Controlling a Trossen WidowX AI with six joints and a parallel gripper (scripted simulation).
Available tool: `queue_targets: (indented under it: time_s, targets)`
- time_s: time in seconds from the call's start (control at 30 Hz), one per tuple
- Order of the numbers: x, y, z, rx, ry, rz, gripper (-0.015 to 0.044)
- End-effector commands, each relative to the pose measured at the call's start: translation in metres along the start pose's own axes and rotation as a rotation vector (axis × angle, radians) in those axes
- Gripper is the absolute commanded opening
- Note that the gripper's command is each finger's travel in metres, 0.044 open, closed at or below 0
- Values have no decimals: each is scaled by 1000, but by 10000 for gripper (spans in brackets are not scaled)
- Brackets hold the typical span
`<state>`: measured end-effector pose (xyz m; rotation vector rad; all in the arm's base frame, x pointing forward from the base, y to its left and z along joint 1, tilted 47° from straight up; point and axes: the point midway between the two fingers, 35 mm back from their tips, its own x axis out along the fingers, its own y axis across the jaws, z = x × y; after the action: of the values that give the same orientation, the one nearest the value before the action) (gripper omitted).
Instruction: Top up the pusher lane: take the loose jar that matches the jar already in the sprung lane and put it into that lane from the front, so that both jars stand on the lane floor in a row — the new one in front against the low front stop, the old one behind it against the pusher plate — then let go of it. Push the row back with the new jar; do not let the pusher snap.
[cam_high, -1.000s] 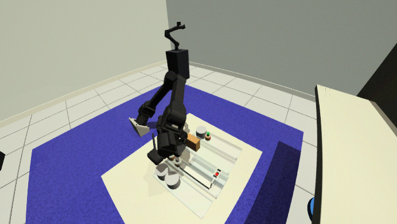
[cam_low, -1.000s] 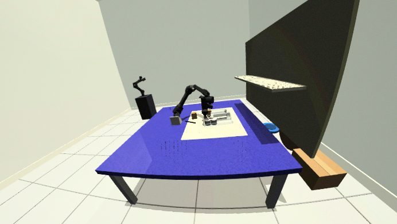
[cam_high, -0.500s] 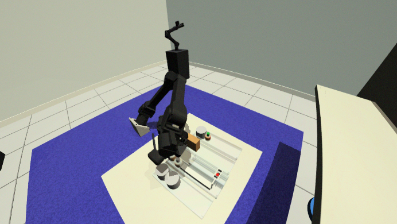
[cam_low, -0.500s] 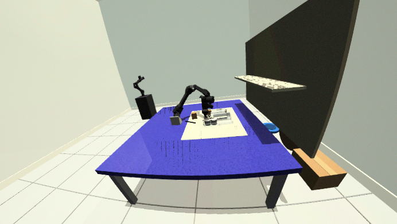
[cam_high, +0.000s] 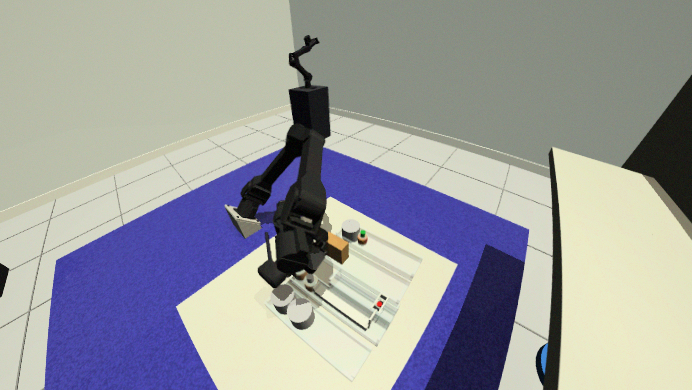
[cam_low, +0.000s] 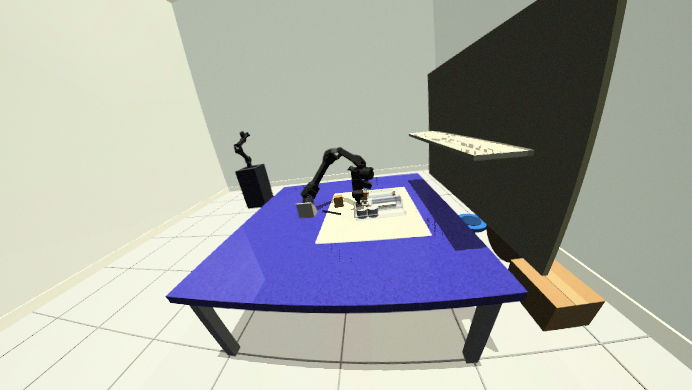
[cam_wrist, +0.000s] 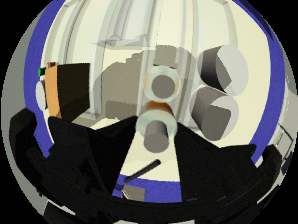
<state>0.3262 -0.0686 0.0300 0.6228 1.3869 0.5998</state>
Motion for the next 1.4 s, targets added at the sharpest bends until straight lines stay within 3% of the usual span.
queue_targets:
  time_s: [0.0,1.37]
  targets:
    - [-2,2,6,-12,-25,8,0]
    - [7,2,9,-12,-25,8,0]
